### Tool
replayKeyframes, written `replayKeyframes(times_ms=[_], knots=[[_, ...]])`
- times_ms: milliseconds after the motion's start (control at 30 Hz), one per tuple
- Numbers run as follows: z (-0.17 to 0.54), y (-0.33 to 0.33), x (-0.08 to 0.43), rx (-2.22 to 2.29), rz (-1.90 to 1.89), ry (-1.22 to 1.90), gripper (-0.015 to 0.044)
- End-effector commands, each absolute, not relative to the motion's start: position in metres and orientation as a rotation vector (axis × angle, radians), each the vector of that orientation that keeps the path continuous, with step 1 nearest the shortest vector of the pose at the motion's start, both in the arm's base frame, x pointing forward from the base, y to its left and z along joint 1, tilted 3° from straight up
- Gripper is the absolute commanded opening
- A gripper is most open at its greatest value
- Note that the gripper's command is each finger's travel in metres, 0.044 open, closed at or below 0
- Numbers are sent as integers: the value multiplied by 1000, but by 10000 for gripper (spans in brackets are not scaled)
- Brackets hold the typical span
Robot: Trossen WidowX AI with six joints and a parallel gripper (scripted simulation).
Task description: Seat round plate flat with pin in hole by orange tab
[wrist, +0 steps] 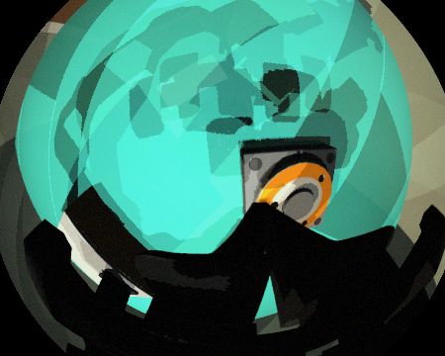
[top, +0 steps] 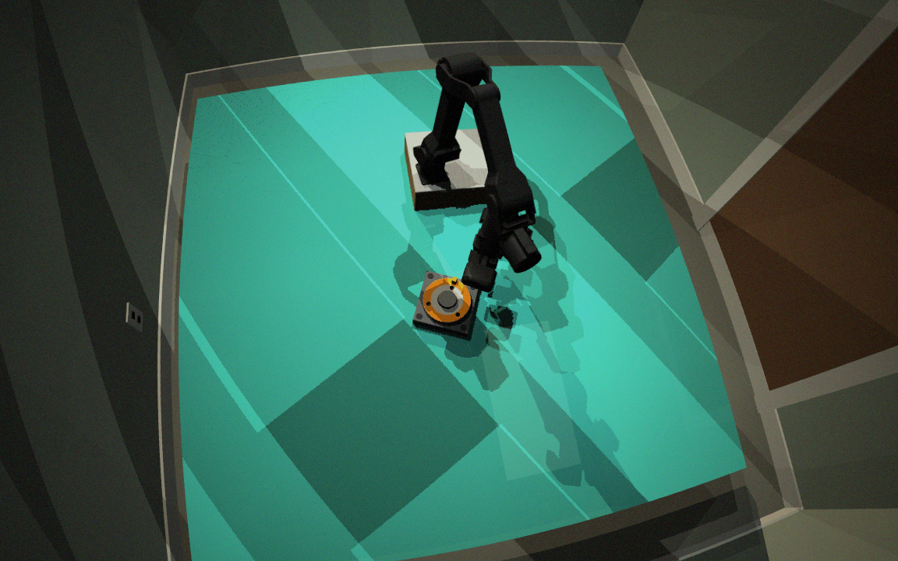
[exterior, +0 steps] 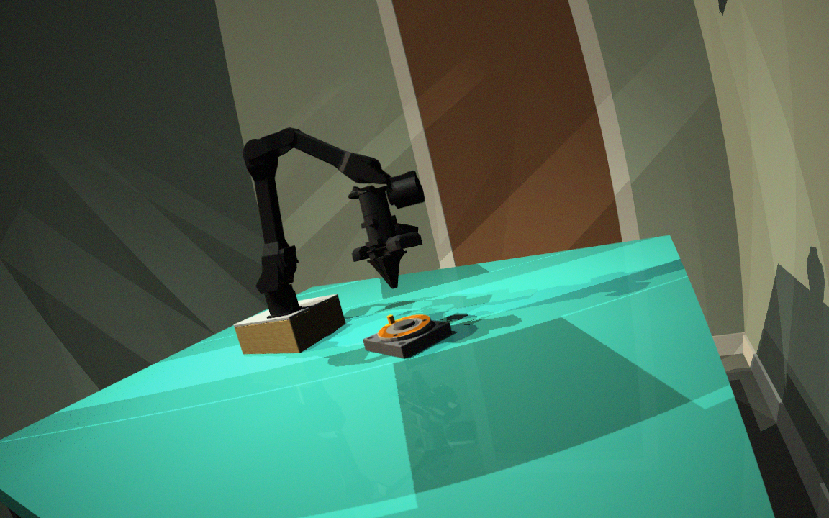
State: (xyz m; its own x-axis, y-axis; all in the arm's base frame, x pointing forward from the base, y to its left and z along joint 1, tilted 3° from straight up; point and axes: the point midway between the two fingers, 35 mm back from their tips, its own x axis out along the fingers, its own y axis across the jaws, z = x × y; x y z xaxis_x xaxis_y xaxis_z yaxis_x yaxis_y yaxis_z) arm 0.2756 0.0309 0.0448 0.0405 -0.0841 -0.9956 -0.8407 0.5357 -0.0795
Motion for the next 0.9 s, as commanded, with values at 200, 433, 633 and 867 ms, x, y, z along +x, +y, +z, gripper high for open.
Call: replayKeyframes(times_ms=[200,433,633,867], knots=[[39,-32,261,109,-53,1587,0],[39,-32,261,109,-53,1587,0],[31,-32,262,109,-53,1587,0],[-8,-31,260,109,-53,1587,0]])
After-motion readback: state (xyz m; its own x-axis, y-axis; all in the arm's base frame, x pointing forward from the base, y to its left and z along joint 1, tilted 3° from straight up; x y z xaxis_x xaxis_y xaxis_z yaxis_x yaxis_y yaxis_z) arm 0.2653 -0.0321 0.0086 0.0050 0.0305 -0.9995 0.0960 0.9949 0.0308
